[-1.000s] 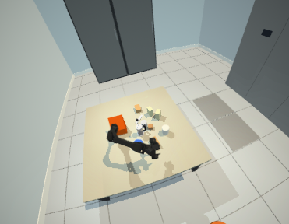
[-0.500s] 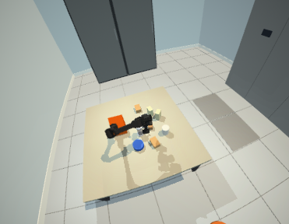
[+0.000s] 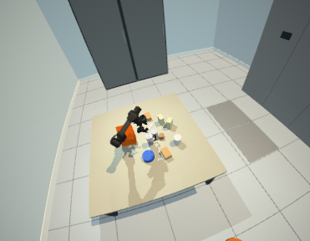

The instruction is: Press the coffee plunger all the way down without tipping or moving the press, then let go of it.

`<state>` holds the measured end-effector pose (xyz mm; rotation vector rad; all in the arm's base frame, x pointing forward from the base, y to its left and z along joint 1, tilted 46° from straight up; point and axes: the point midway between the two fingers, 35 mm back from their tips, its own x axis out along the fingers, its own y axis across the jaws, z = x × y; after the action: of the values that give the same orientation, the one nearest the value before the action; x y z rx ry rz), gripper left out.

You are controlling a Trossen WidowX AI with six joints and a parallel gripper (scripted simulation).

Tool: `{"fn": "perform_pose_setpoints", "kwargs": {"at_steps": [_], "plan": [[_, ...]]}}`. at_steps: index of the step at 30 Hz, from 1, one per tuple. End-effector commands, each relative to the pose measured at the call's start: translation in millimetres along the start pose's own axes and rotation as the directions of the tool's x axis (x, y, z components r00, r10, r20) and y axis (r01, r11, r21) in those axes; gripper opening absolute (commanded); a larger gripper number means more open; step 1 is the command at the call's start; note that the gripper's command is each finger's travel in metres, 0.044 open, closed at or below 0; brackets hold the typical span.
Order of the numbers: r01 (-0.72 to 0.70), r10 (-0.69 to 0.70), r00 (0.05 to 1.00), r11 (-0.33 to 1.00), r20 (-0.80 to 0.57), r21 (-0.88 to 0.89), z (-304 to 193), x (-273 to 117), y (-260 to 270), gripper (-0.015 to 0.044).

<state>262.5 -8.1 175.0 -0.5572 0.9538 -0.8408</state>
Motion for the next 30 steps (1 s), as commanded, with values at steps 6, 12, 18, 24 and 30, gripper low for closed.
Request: {"fn": "perform_pose_setpoints", "kwargs": {"at_steps": [6, 12, 18, 24, 30], "plan": [[0.045, -0.046, 0.863, 0.999, 0.503, 0.014, -12, -65, 7, 0.0440], [0.017, -0.046, 0.882, 0.998, 0.470, 0.065, -30, -34, 9, 0.0440], [0.004, -0.051, 0.890, 0.995, 0.454, 0.104, -41, -16, 10, 0.0440], [0.002, -0.050, 0.892, 0.994, 0.449, 0.105, -41, -14, 11, 0.0440], [-0.004, -0.043, 0.901, 0.994, 0.432, 0.107, -41, -6, 14, 0.0440]]}}
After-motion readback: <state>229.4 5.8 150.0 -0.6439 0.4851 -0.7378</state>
